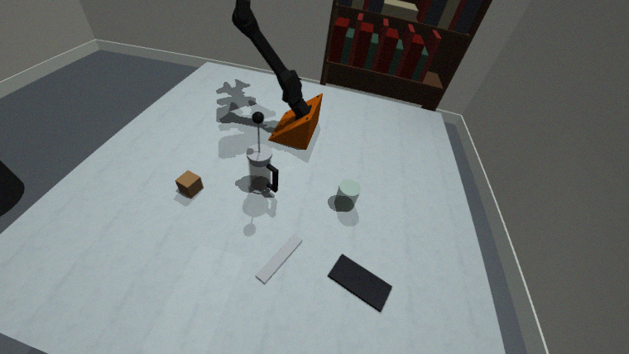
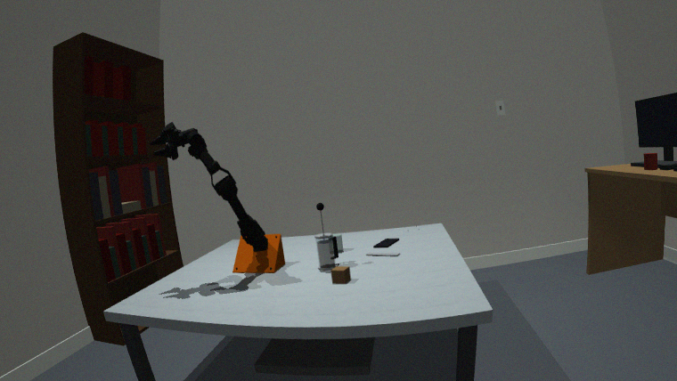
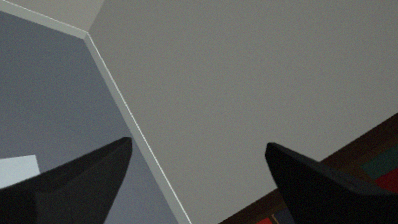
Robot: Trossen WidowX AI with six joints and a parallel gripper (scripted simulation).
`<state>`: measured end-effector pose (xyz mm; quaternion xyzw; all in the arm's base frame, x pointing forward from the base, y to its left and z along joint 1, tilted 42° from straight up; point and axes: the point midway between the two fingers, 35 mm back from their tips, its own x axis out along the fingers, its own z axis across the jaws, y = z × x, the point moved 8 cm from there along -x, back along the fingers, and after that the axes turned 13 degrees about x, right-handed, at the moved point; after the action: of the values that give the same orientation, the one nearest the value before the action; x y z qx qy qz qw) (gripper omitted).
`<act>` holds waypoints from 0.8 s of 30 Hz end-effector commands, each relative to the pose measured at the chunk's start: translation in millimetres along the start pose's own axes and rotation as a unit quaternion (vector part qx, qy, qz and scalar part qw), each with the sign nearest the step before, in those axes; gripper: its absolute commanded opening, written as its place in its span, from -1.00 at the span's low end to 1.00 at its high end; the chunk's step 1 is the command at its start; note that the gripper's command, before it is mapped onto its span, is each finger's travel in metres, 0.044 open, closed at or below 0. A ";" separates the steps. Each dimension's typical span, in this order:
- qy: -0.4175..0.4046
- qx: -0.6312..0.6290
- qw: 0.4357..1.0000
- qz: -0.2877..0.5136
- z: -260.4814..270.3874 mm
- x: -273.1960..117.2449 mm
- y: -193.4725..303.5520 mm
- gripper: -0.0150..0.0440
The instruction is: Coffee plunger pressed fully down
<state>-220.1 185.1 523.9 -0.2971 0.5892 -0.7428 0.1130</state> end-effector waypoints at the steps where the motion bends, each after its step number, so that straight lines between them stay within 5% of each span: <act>1: 0.001 0.001 1.000 -0.001 -0.4 -0.4 -0.2 0.95; 14: 0.187 0.073 0.963 -0.180 -45.9 -69.9 -18.7 1.00; 24: 0.405 0.106 0.843 -0.338 -73.7 -165.2 -17.7 1.00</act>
<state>-148.5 316.1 493.7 -0.1767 0.3972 -0.8529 -0.2891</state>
